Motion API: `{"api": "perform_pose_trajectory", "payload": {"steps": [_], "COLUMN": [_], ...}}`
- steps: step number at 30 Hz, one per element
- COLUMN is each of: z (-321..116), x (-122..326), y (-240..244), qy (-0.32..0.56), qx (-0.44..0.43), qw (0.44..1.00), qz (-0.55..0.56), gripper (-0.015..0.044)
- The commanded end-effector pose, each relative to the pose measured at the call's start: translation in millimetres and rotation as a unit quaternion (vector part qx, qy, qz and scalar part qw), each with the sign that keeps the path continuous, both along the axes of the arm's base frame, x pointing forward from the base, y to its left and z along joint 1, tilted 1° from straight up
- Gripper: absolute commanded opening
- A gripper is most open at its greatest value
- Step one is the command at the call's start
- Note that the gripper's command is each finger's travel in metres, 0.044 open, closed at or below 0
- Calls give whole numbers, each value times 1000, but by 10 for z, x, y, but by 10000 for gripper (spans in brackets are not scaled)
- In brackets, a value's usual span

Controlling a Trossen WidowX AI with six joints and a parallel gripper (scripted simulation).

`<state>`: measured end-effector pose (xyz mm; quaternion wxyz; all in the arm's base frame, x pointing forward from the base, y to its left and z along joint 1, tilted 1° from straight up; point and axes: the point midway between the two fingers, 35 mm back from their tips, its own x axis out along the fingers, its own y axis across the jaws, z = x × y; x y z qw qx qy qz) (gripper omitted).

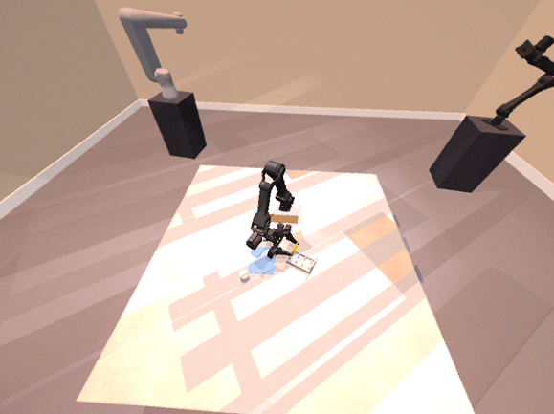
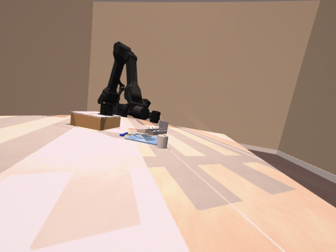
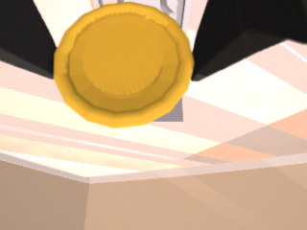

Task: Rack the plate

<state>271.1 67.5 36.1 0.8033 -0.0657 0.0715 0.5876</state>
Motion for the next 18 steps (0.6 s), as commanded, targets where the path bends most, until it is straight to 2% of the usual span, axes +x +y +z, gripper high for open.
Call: {"api": "perform_pose_trajectory", "payload": {"steps": [1,18], "z": [-11,-275], "x": [-28,3], "y": [6,104], "qy": [-2,-2], "qx": [6,2], "qw": [1000,1000], "qz": [0,0], "gripper": [0,0]}}
